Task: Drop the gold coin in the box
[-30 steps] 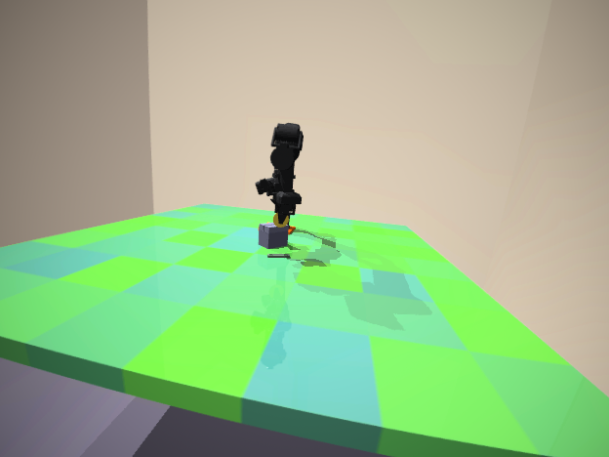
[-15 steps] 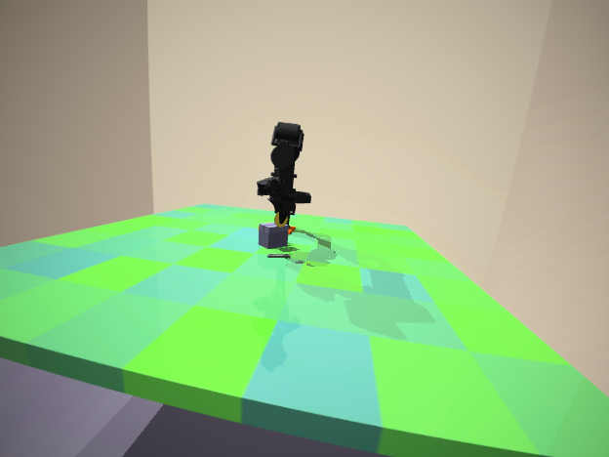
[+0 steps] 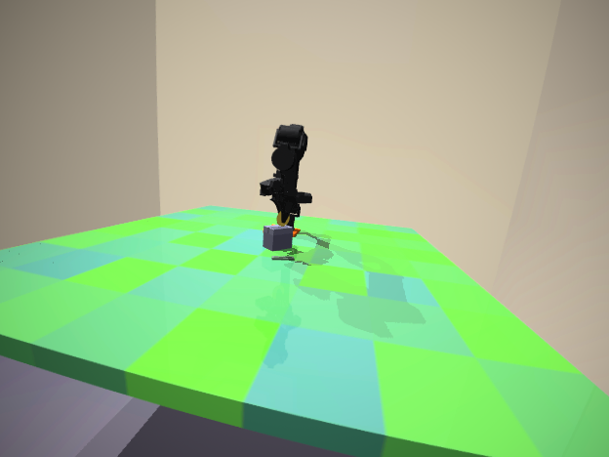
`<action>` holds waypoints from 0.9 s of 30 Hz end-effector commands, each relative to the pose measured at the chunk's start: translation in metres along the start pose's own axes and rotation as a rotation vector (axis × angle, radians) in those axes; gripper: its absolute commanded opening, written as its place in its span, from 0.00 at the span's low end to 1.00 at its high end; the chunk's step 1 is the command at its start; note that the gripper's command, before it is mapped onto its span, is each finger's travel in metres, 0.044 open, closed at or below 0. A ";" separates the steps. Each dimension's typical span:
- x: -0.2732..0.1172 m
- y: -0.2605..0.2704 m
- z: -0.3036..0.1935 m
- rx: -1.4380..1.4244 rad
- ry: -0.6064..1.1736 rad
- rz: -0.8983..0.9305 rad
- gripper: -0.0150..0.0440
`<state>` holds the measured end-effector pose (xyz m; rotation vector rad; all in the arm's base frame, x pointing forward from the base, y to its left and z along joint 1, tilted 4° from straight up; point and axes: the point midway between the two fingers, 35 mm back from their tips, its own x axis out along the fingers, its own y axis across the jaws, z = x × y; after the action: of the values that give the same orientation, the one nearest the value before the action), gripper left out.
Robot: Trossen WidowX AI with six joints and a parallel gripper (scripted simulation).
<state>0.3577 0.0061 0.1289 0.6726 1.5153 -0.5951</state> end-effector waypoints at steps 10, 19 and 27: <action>-0.002 -0.027 -0.014 -0.013 0.005 0.003 0.25; -0.001 -0.047 -0.025 -0.007 0.003 0.002 0.25; 0.001 -0.065 -0.036 -0.001 0.001 0.000 0.25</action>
<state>0.2914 -0.0113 0.1276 0.6759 1.5224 -0.5960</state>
